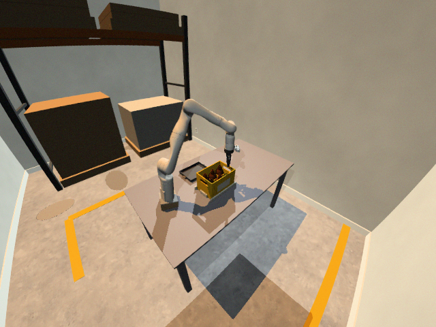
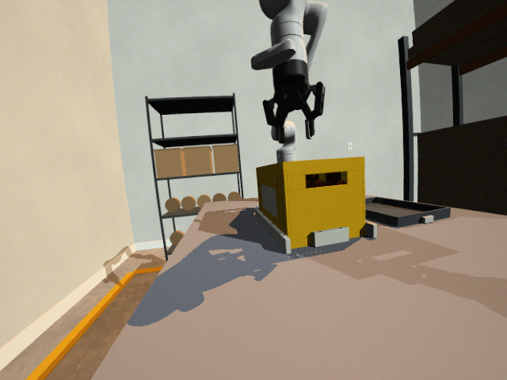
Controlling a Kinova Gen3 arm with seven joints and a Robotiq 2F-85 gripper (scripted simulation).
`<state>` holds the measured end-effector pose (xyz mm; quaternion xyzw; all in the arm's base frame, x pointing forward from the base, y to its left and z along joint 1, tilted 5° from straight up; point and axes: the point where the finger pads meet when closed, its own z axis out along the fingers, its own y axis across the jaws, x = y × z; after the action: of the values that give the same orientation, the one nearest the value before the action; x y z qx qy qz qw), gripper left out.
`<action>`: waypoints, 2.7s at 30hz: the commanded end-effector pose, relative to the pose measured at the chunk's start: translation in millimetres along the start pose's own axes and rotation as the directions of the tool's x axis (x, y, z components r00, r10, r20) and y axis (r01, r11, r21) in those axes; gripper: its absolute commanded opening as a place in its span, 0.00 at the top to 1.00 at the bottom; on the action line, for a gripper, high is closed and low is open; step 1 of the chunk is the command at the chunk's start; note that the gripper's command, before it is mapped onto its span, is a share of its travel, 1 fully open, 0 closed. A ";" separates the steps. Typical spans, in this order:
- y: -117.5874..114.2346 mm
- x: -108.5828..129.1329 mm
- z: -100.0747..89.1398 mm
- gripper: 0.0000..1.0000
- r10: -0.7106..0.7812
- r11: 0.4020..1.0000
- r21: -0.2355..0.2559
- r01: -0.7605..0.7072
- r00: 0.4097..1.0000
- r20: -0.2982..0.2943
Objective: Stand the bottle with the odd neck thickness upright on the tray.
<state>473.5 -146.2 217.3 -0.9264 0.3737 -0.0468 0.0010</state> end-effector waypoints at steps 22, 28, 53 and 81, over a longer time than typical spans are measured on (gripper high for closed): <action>0.7 0.2 24.9 0.36 0.001 1.000 -0.002 -0.001 1.000 0.001; 0.7 0.3 30.8 0.36 0.001 1.000 -0.002 -0.001 1.000 0.001; 0.7 0.4 35.4 0.36 0.001 1.000 -0.002 -0.001 1.000 0.001; 0.7 0.4 35.4 0.36 0.001 1.000 -0.002 -0.001 1.000 0.001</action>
<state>476.0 -147.9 181.3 -0.9262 0.3744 -0.0451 0.0002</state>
